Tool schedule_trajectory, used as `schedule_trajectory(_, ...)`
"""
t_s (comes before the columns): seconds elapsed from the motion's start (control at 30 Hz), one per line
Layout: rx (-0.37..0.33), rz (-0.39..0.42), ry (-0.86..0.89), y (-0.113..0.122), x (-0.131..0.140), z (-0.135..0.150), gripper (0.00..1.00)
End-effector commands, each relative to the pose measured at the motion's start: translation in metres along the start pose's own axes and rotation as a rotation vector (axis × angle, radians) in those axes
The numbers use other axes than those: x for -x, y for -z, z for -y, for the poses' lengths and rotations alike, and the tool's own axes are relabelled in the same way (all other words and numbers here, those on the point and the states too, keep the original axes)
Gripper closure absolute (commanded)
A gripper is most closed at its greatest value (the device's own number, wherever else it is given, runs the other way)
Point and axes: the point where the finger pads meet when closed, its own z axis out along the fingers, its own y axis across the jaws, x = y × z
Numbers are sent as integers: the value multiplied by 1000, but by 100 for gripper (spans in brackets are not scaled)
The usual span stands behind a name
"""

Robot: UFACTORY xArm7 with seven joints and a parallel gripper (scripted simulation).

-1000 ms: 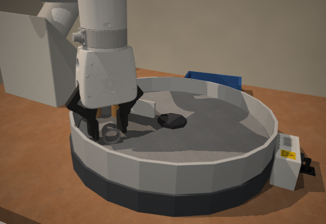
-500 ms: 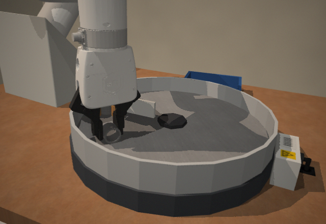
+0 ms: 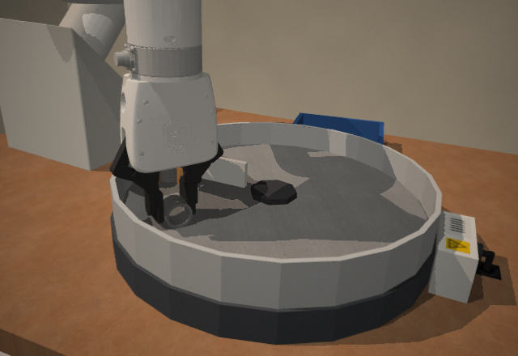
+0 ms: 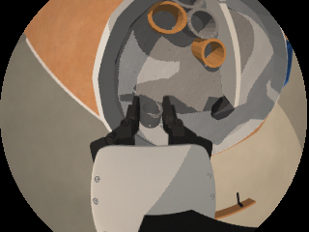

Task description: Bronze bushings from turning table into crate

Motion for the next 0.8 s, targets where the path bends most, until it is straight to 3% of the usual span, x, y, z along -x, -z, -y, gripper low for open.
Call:
schedule_trajectory(0.0, -1, 5, 0, 2, 2, 0, 100)
schedule_trajectory(0.4, -1, 5, 0, 6, 2, 0, 100)
schedule_trajectory(0.77, -1, 5, 0, 50, 1, 0, 100)
